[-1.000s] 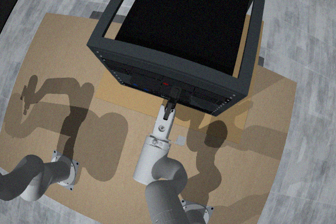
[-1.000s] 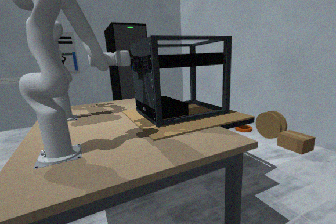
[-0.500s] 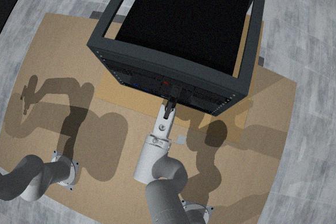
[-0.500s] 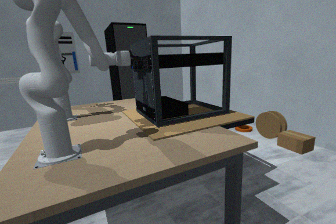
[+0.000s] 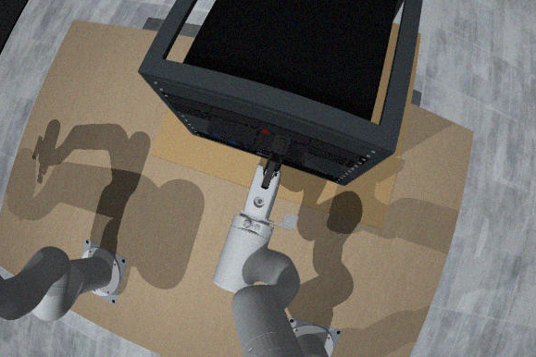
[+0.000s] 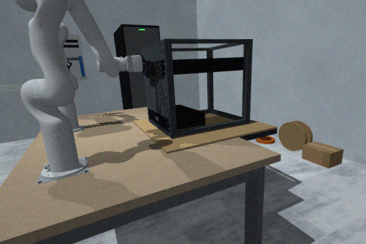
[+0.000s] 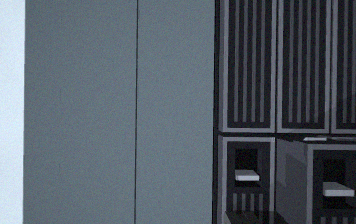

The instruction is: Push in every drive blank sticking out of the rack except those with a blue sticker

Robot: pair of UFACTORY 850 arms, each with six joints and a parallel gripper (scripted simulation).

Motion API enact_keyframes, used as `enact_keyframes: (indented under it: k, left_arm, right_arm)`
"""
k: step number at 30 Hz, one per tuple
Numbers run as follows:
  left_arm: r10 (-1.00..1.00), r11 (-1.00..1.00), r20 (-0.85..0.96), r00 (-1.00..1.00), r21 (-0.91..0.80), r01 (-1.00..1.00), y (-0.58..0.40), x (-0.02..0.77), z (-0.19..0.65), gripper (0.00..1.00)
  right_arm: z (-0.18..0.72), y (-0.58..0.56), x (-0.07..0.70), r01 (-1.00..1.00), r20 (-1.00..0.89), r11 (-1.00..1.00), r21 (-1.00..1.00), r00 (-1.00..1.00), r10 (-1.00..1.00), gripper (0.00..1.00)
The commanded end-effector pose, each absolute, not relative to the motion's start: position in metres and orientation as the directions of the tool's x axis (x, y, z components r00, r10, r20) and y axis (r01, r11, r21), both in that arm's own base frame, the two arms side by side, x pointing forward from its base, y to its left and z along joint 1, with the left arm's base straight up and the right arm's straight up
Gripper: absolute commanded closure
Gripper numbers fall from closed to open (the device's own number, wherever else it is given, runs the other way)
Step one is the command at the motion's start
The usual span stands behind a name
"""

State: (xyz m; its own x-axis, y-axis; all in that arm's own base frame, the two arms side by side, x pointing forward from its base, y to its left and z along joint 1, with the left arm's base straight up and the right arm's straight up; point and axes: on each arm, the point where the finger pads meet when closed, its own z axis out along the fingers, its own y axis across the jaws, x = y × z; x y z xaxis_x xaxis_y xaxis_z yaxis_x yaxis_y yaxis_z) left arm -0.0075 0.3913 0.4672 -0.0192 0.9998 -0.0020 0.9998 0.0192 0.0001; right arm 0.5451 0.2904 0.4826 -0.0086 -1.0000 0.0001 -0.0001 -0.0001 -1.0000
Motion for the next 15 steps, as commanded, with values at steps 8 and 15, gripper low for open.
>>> enact_keyframes:
  k: [8,15]
  left_arm:
    - [1.0,0.019,0.0,-0.019,0.0,1.0,0.3918,-0.0075,0.468,0.0]
    - [1.0,0.019,0.0,-0.019,0.0,1.0,0.3918,-0.0075,0.468,0.0]
  right_arm:
    - [0.484,0.2906,0.5461,0.002,-0.002,0.001,-1.0,-0.009,-1.0,1.0]
    - [0.484,0.2906,0.544,0.002,-0.002,0.002,-1.0,-0.009,-1.0,1.0]
